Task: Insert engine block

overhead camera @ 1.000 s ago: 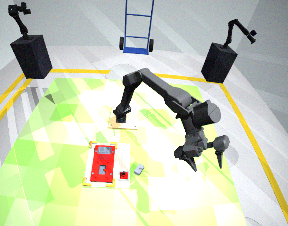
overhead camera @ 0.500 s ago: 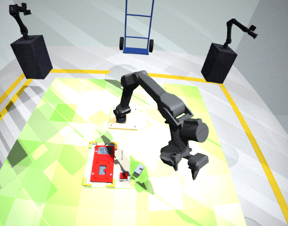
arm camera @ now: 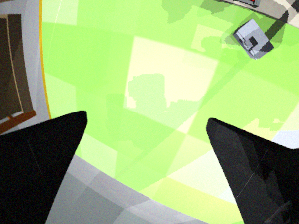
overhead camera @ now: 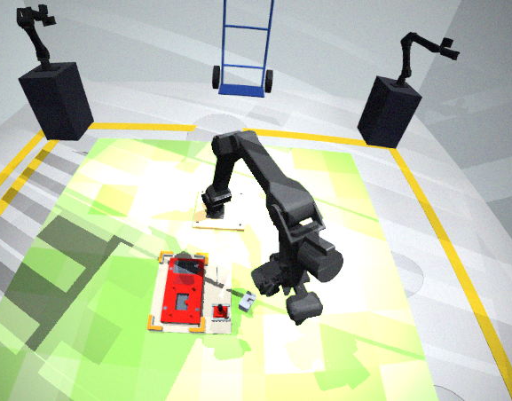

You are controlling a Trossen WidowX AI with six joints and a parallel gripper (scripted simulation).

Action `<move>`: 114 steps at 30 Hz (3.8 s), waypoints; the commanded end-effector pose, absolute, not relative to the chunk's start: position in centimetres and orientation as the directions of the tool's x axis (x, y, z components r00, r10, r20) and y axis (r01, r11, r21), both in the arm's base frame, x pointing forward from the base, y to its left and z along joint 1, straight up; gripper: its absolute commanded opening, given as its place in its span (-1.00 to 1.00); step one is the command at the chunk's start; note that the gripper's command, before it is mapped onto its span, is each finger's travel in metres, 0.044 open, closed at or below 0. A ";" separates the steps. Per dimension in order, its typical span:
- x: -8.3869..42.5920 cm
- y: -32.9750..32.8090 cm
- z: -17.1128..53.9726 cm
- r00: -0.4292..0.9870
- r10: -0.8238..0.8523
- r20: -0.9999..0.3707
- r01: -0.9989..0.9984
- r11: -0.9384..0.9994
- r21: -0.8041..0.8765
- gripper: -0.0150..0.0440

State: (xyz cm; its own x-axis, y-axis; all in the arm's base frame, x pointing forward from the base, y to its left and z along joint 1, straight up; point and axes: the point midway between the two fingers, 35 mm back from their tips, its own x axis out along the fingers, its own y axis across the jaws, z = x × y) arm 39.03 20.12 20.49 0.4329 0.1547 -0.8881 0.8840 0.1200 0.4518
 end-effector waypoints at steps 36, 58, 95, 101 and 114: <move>33.0 12.3 9.3 0.028 0.009 -1.000 0.864 -0.503 0.020 1.00; 33.2 12.0 5.2 0.028 0.009 -1.000 0.864 -0.503 0.020 1.00; 33.5 12.1 6.8 0.028 0.009 -1.000 0.864 -0.503 0.020 -0.49; 33.5 12.2 8.7 0.028 0.009 -1.000 0.864 -0.503 0.020 -0.49; 33.1 12.1 12.8 0.028 0.009 -1.000 0.864 -0.503 0.020 -0.49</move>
